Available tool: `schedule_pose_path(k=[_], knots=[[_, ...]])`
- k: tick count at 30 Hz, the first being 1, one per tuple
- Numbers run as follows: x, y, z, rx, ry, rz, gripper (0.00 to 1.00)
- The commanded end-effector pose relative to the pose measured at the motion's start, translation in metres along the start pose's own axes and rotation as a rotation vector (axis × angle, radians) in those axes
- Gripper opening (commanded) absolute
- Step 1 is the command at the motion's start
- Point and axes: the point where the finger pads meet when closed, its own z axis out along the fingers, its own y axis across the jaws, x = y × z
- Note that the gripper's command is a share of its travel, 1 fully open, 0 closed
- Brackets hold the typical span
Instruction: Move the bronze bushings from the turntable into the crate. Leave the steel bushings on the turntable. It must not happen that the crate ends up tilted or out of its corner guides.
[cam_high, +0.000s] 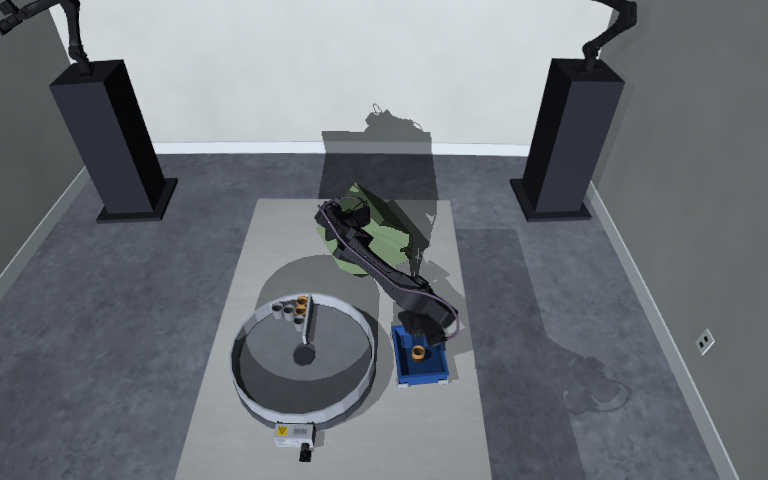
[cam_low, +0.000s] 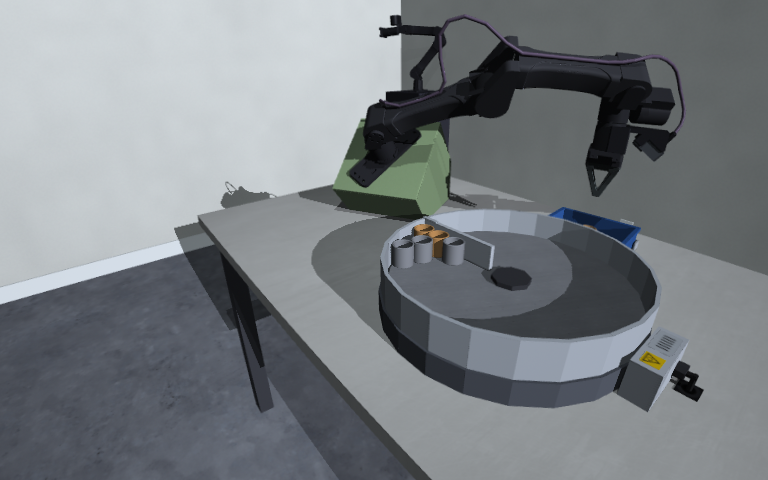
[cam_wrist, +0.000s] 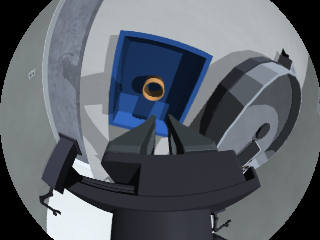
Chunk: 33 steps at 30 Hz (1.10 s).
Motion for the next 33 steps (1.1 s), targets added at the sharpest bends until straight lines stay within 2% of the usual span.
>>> schedule_pose_path(k=[1, 11, 14, 15, 16, 18, 20, 24, 27, 33], knots=[[-0.009, 0.0, -0.04, -0.021, -0.076, 0.013, 0.16], [-0.009, -0.006, -0.043, -0.021, -0.078, 0.003, 0.13], [-0.008, -0.015, -0.044, -0.023, -0.071, -0.003, 0.13], [0.0, -0.015, -0.036, -0.014, -0.04, -0.032, 0.13], [0.0, -0.027, -0.03, -0.016, -0.027, -0.018, 0.13], [-0.005, -0.041, -0.031, -0.024, -0.044, 0.001, 0.13], [-0.005, -0.041, -0.031, -0.024, -0.044, 0.001, 0.13], [0.001, -0.079, -0.033, -0.039, -0.04, 0.001, 0.13], [0.012, -0.116, -0.034, -0.047, -0.038, 0.002, 0.13], [0.058, -0.194, -0.032, -0.059, -0.039, 0.005, 0.13]])
